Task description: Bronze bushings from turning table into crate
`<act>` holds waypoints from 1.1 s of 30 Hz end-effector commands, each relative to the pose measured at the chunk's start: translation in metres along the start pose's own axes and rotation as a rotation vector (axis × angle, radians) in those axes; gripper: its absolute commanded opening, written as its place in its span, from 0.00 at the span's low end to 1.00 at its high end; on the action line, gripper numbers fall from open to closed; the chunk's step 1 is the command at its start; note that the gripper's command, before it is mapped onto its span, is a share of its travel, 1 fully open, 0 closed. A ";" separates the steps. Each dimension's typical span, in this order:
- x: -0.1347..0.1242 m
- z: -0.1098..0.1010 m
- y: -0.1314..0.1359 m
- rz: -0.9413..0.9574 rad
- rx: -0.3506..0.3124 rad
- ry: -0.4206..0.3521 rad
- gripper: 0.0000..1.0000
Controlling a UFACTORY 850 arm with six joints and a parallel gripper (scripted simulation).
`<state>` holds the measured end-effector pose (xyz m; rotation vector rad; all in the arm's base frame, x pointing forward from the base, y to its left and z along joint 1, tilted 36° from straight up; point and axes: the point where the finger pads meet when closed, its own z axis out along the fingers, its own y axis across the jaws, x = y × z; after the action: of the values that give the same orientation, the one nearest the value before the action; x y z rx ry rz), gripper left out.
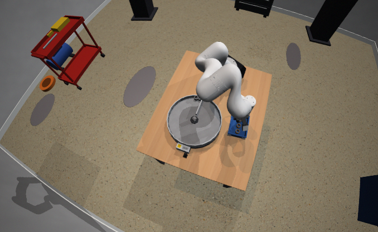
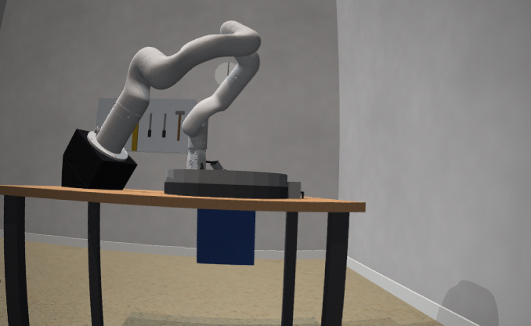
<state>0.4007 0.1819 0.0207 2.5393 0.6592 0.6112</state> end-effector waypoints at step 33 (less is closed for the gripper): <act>0.000 0.002 0.000 0.000 0.000 0.001 0.41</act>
<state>0.4020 0.1812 0.0186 2.5393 0.6592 0.6112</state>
